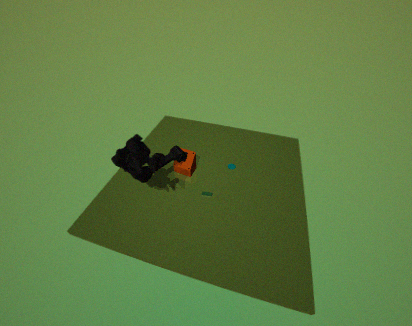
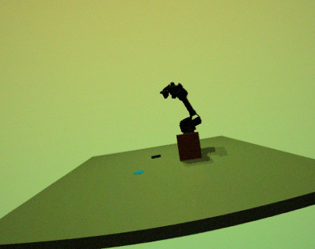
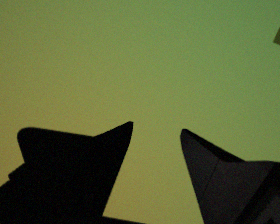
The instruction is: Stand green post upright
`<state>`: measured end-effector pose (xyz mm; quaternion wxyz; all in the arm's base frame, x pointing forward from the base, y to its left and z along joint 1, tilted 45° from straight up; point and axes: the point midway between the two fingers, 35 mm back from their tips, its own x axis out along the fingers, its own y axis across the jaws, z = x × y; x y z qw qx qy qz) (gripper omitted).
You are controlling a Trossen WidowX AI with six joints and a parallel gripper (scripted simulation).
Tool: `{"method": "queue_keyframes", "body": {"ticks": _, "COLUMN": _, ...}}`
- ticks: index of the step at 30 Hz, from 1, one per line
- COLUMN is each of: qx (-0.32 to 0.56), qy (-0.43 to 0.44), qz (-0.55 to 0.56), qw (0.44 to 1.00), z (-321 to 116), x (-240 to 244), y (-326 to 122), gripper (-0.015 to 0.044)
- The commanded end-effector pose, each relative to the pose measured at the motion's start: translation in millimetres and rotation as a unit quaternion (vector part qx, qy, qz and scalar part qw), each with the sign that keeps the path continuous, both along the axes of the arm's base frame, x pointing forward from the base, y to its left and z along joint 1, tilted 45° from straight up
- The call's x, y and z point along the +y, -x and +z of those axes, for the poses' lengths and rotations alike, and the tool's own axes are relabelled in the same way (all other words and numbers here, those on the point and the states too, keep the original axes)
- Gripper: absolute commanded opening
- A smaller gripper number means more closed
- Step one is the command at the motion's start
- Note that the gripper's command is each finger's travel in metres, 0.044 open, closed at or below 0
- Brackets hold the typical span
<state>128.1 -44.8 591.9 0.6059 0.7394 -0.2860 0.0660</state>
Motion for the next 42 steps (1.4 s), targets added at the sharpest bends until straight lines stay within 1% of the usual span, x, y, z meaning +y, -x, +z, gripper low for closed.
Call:
{"method": "queue_keyframes", "body": {"ticks": 1, "qx": 0.024, "qy": 0.06, "qz": -0.019, "qw": 0.998, "z": -3, "x": 21, "y": -12, "gripper": 0.0233}}
{"method": "queue_keyframes", "body": {"ticks": 10, "qx": 0.092, "qy": 0.2, "qz": -0.065, "qw": 0.973, "z": -18, "x": 64, "y": -45, "gripper": 0.0233}}
{"method": "queue_keyframes", "body": {"ticks": 20, "qx": 0.176, "qy": 0.343, "qz": -0.105, "qw": 0.917, "z": -49, "x": 100, "y": -88, "gripper": 0.0233}}
{"method": "queue_keyframes", "body": {"ticks": 31, "qx": 0.275, "qy": 0.481, "qz": -0.132, "qw": 0.822, "z": -98, "x": 123, "y": -136, "gripper": 0.0233}}
{"method": "queue_keyframes", "body": {"ticks": 42, "qx": 0.375, "qy": 0.592, "qz": -0.136, "qw": 0.7, "z": -159, "x": 128, "y": -178, "gripper": 0.0233}}
